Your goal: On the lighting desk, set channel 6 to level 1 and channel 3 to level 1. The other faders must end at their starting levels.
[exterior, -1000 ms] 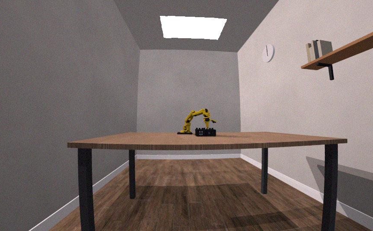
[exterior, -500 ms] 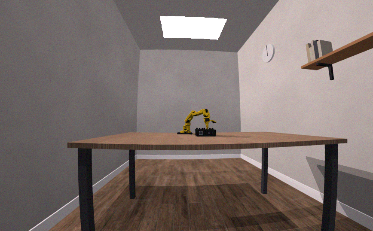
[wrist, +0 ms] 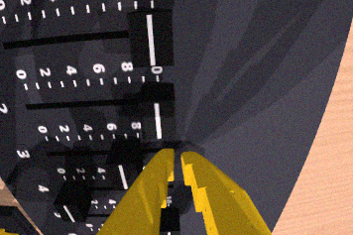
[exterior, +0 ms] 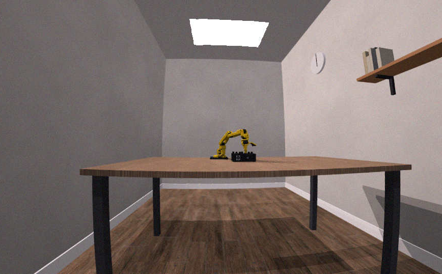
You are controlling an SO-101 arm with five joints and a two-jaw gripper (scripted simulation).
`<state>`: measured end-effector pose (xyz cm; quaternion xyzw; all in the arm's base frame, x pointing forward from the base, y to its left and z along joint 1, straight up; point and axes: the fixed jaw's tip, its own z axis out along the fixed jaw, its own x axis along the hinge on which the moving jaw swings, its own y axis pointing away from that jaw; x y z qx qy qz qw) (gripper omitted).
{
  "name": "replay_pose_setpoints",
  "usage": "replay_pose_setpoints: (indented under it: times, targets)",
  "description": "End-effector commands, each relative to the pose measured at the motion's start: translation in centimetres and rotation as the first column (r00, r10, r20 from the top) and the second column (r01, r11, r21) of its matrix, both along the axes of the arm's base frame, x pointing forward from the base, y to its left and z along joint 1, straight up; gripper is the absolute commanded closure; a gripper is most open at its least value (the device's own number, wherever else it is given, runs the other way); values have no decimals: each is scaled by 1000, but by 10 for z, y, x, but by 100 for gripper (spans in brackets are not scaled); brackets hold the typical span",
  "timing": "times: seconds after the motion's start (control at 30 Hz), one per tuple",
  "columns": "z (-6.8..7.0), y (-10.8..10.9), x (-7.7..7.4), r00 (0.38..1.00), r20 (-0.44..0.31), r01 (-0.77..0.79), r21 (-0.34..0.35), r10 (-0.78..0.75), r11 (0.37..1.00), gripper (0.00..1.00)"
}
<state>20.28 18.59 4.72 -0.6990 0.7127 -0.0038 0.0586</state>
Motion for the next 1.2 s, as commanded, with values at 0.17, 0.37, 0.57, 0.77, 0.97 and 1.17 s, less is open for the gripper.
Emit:
replay_pose_setpoints:
  times: [0.17,0.37,0.57,0.77,0.97,1.17]
  targets:
    - [1,1,-7,1000,-14,-4,-8,4,1000,100]
    - [1,1,-7,1000,-14,-4,-8,4,1000,100]
    - [2,2,-9,1000,-16,-4,-9,4,1000,100]
    - [3,2,-10,1000,-17,-5,-10,4,1000,100]
    - [3,2,-10,1000,-18,-5,-10,4,1000,100]
    - [3,4,-12,1000,-20,-5,-11,5,1000,100]
